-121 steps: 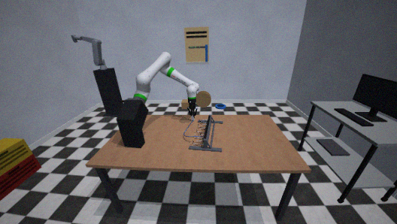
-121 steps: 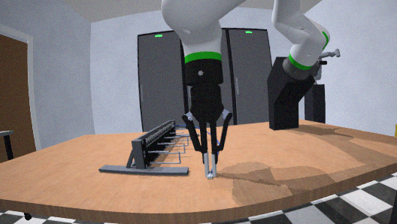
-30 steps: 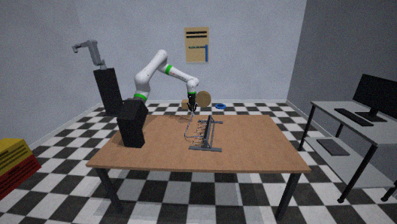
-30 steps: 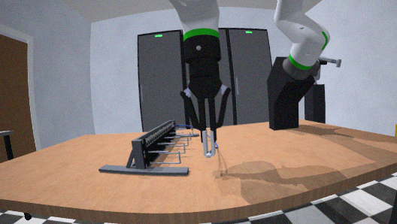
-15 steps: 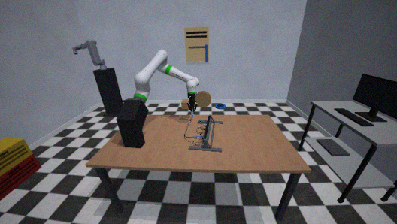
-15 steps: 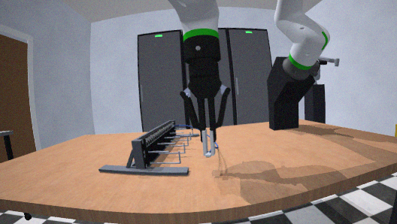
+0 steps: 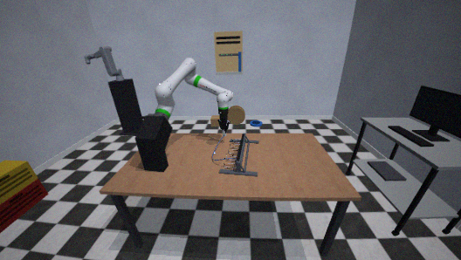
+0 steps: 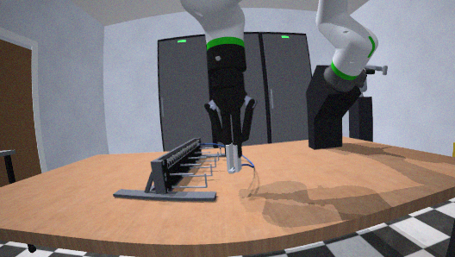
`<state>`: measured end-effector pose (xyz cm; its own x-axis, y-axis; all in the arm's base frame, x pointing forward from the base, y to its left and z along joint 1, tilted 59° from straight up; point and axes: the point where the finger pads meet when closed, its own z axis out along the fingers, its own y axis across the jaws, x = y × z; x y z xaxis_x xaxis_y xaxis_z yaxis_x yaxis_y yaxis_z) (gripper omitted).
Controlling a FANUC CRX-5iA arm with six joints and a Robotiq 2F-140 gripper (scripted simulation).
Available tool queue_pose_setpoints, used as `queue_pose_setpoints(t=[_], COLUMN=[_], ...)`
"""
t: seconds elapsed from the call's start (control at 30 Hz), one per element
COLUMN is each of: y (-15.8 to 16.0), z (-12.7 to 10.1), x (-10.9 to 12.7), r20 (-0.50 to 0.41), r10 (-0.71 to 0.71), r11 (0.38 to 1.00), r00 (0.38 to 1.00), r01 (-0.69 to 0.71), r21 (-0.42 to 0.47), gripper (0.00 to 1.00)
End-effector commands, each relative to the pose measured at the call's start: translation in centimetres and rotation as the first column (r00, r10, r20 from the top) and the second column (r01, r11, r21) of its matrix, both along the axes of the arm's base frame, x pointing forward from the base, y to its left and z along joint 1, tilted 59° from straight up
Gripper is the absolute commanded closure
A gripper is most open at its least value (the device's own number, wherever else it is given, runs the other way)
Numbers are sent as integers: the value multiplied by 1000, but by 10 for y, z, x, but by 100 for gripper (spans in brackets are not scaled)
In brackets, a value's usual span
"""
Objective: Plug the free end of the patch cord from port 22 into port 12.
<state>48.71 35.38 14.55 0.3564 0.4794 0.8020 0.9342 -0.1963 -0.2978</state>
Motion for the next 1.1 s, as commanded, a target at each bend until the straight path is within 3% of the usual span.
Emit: queue_pose_setpoints(t=[0.0,0.27,0.5,0.57,1.07], y=[-3,-31,-59,-59,-114], z=[-4,-35,-66,-66,-129], x=[2,19,35,35,68], r20=[-24,-215,-398,-398,-692], r10=[-14,-127,-235,-235,-408], r11=[1000,992,970,970,894], r00=[1000,968,887,887,595], r01=[14,128,237,237,415], r21=[0,-12,-45,-45,-170], gripper=[100,100,100,100,100])
